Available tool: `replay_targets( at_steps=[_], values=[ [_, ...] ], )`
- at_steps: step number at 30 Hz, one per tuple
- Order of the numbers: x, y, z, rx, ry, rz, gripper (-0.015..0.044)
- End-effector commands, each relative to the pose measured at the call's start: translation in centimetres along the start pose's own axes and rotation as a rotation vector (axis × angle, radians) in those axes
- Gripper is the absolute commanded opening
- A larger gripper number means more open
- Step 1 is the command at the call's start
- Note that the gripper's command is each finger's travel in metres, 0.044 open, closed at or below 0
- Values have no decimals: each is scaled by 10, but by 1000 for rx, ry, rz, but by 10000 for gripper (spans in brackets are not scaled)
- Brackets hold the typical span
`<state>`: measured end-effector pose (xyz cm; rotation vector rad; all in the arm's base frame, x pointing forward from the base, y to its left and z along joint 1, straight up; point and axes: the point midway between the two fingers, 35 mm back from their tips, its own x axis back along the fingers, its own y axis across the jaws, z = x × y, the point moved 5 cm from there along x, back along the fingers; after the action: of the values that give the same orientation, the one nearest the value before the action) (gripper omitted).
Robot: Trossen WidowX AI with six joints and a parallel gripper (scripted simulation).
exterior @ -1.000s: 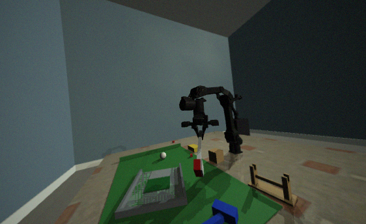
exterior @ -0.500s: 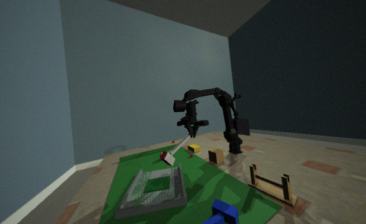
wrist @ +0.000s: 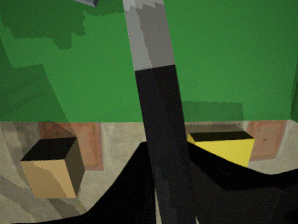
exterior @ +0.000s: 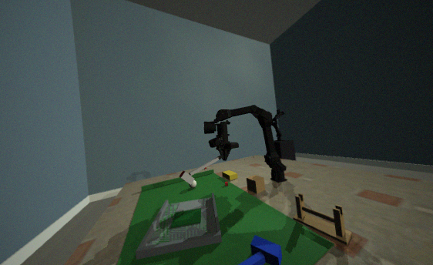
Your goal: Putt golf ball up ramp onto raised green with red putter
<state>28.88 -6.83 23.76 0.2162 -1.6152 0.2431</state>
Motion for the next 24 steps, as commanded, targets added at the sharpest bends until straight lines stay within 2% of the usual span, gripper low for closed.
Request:
replay_targets(
  at_steps=[1, 18, 24],
  values=[
    [0, -17, 11, -100, 8, 4, 0],
    [-1, -80, 69, -503, 39, 11, 0],
    [-2, -82, 72, -519, 40, 11, 0]
  ],
)
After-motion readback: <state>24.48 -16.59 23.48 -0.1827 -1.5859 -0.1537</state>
